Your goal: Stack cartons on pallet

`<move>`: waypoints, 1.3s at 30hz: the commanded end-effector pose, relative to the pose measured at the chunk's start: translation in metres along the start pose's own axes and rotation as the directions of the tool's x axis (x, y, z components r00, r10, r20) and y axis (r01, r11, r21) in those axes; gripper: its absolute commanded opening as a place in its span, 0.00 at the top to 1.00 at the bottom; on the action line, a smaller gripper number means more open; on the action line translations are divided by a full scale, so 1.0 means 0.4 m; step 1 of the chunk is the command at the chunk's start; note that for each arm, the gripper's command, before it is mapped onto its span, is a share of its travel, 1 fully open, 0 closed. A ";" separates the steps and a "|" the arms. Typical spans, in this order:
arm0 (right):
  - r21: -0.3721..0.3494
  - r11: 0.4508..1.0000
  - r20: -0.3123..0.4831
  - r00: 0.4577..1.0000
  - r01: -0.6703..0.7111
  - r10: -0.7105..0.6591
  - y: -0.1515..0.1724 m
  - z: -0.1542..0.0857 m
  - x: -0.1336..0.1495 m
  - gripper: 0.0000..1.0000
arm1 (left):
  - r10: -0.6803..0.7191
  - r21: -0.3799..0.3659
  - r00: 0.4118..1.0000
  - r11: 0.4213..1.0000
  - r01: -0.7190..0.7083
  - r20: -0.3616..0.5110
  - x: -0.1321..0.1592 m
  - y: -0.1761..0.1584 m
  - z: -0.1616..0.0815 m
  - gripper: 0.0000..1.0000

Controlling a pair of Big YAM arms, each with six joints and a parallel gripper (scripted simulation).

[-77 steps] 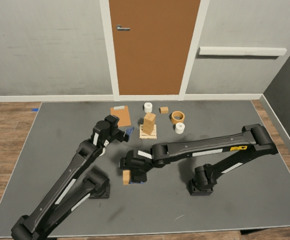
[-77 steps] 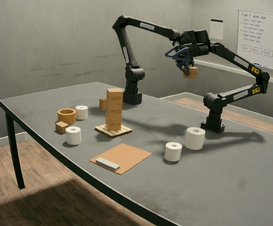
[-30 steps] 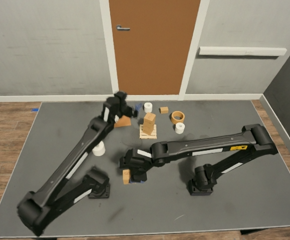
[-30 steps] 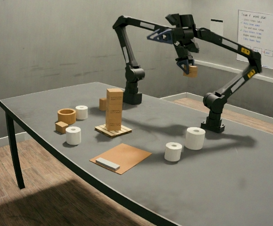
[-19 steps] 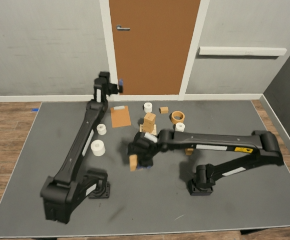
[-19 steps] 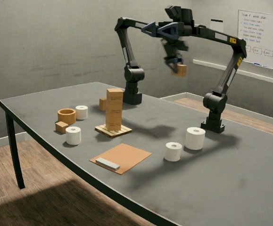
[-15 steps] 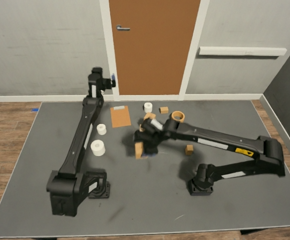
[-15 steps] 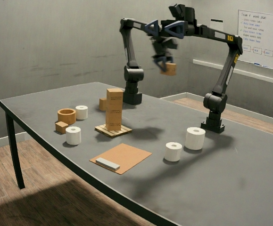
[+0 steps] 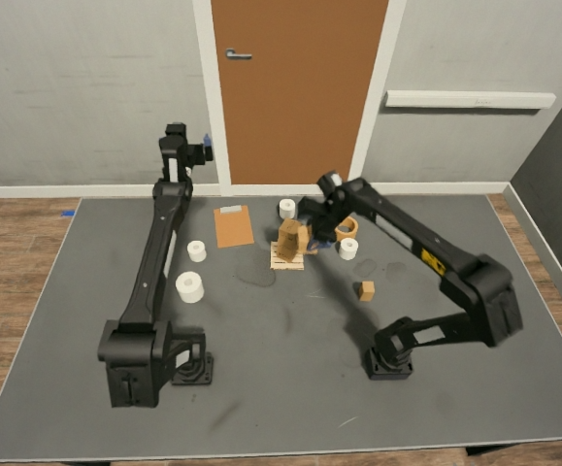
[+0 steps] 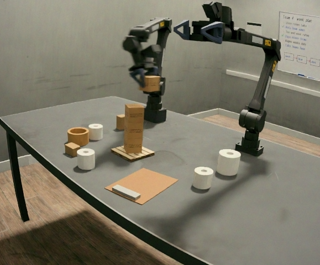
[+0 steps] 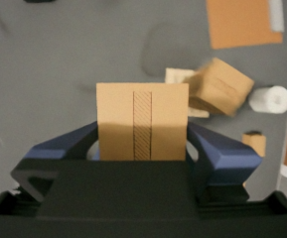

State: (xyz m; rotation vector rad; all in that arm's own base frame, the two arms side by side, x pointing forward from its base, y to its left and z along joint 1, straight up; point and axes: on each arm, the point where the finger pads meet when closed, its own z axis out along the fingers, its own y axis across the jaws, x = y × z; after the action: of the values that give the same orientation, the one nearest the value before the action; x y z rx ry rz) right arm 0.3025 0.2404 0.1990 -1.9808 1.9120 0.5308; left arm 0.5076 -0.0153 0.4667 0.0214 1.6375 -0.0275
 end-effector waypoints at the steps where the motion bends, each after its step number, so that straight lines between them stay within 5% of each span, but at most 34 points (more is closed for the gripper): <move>1: 0.011 0.994 0.016 0.994 0.110 -0.110 -0.112 -0.066 -0.015 0.45 | 0.025 0.099 1.000 0.995 -0.023 -0.017 -0.012 -0.118 -0.104 0.00; 7: 0.012 0.997 0.019 0.997 0.074 -0.074 -0.240 -0.102 0.048 0.45 | 0.072 0.338 0.991 0.941 -0.029 -0.116 0.072 -0.320 -0.379 0.00; 9: 0.012 0.997 0.019 0.997 0.074 -0.074 -0.240 -0.102 0.048 0.45 | 0.072 0.338 0.991 0.941 -0.029 -0.116 0.072 -0.320 -0.379 0.00; 11: 0.007 0.998 0.021 0.998 0.057 -0.058 -0.258 -0.101 0.047 0.45 | 0.080 0.396 0.991 0.918 -0.031 -0.108 0.054 -0.351 -0.458 0.00; 14: 0.011 0.999 0.027 0.999 0.039 -0.039 -0.287 -0.092 0.027 0.45 | 0.131 0.485 0.978 0.874 -0.037 -0.162 0.152 -0.388 -0.563 0.00; 19: 0.022 0.999 0.027 0.999 0.027 -0.028 -0.296 -0.062 -0.031 0.45 | 0.155 0.565 0.976 0.824 -0.042 -0.154 0.161 -0.404 -0.673 0.00; 26: 0.027 0.999 0.028 0.999 0.031 -0.032 -0.300 -0.058 -0.040 0.45 | 0.173 0.586 0.971 0.809 -0.043 -0.167 0.184 -0.413 -0.690 0.00; 32: 0.074 0.985 0.046 0.987 -0.155 0.152 -0.269 -0.057 -0.068 0.45 | 0.167 0.577 0.972 0.815 -0.043 -0.164 0.180 -0.407 -0.685 0.00; 39: 0.183 0.896 0.071 0.915 -0.404 0.398 -0.246 -0.006 -0.103 0.45 | 0.167 0.577 0.972 0.815 -0.043 -0.164 0.180 -0.407 -0.685 0.00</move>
State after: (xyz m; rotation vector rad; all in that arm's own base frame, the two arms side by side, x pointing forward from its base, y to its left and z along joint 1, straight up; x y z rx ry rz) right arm 0.4038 0.2636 0.2123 -1.6765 2.1513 0.4593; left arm 0.2236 -0.1702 0.4127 0.5999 1.7741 -0.4533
